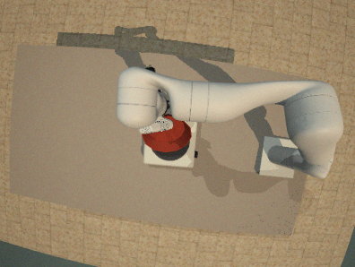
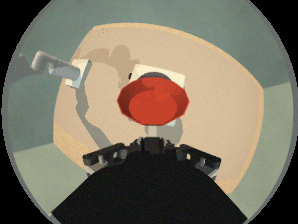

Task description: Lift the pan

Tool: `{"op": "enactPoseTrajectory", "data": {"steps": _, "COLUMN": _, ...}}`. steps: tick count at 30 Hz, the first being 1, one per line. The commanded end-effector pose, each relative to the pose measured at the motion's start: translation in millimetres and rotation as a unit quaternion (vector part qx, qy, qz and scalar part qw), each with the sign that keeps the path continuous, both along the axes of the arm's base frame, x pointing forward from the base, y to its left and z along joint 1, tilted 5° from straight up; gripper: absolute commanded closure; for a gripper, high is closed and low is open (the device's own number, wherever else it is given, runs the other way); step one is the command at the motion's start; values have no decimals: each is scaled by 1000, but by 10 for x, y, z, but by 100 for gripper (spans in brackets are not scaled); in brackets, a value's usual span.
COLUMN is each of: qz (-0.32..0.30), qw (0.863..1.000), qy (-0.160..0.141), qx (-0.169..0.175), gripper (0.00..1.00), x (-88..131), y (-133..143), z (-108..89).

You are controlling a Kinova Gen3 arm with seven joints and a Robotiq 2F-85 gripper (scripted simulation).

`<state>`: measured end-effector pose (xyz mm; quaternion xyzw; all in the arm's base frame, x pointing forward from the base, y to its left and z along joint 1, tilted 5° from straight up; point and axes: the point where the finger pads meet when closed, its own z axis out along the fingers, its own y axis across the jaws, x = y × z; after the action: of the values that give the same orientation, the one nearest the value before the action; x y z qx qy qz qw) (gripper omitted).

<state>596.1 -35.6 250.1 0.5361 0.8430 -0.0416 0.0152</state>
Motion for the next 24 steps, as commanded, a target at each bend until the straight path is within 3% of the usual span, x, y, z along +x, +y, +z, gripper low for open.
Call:
{"op": "enactPoseTrajectory", "data": {"steps": 1, "qz": 1, "qw": 1000, "qy": -4, "qx": 1, "gripper": 100, "x": 15, "y": 27, "z": 82}}
{"op": "enactPoseTrajectory", "data": {"steps": 24, "qz": 1, "qw": 1000, "qy": -4, "qx": 1, "gripper": 100, "x": 20, "y": 57, "z": 451}}
